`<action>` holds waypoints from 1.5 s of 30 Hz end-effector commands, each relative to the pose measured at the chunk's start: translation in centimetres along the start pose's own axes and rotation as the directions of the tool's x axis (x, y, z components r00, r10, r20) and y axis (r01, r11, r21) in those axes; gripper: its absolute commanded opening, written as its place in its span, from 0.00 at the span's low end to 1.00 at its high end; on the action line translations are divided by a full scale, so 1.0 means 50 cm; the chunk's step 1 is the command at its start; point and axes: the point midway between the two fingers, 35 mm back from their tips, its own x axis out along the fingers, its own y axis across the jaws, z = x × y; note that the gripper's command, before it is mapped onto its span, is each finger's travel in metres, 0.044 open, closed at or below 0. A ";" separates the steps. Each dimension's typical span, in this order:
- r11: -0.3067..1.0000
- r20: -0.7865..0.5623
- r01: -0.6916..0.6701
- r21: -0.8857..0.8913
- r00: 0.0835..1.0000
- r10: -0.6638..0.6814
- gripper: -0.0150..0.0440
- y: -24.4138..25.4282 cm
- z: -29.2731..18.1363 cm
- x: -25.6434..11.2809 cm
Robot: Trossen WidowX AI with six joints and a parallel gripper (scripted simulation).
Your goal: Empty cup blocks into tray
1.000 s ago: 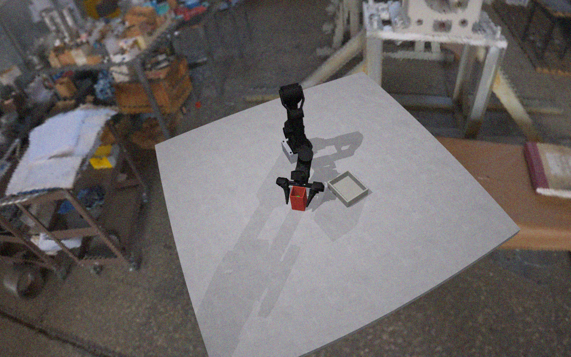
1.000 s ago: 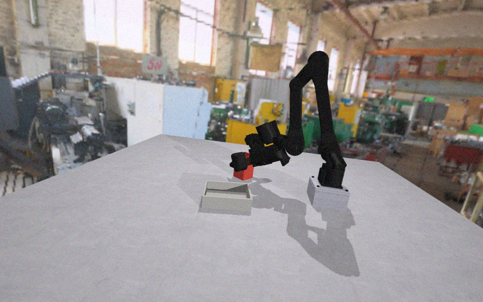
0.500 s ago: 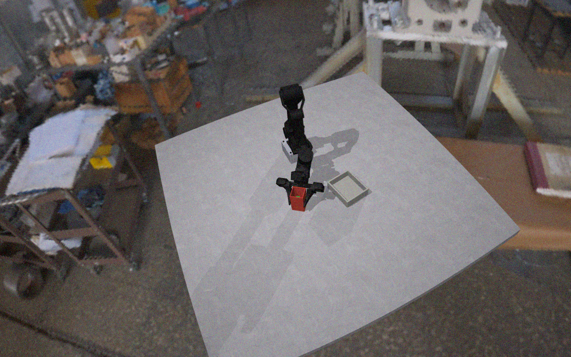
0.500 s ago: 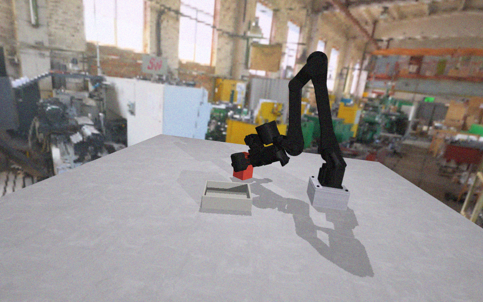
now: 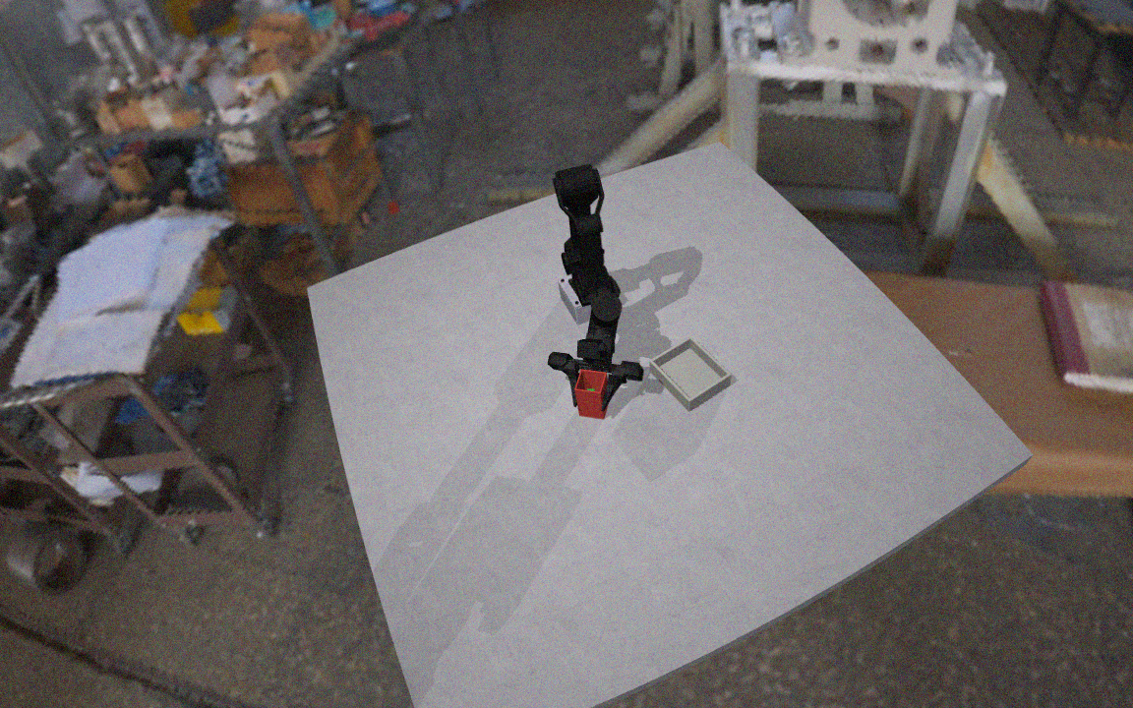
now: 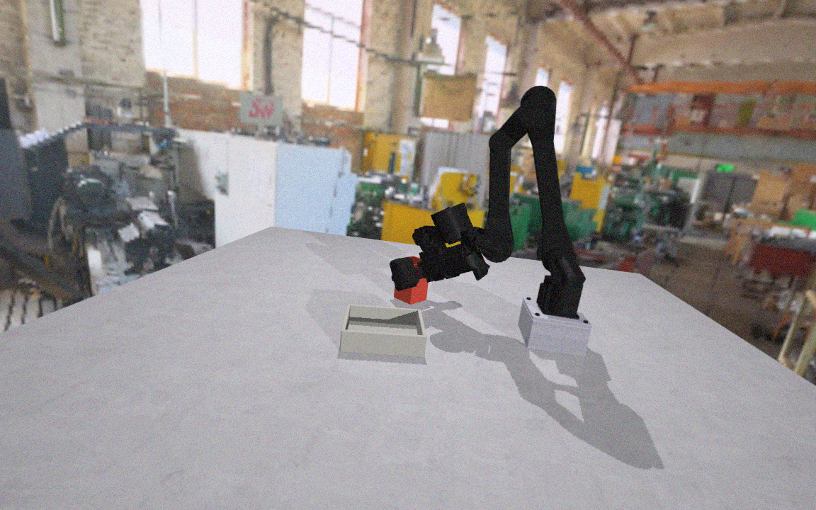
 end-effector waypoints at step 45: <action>0.990 -0.003 -0.124 -0.062 0.992 0.125 0.25 0.067 0.101 -0.057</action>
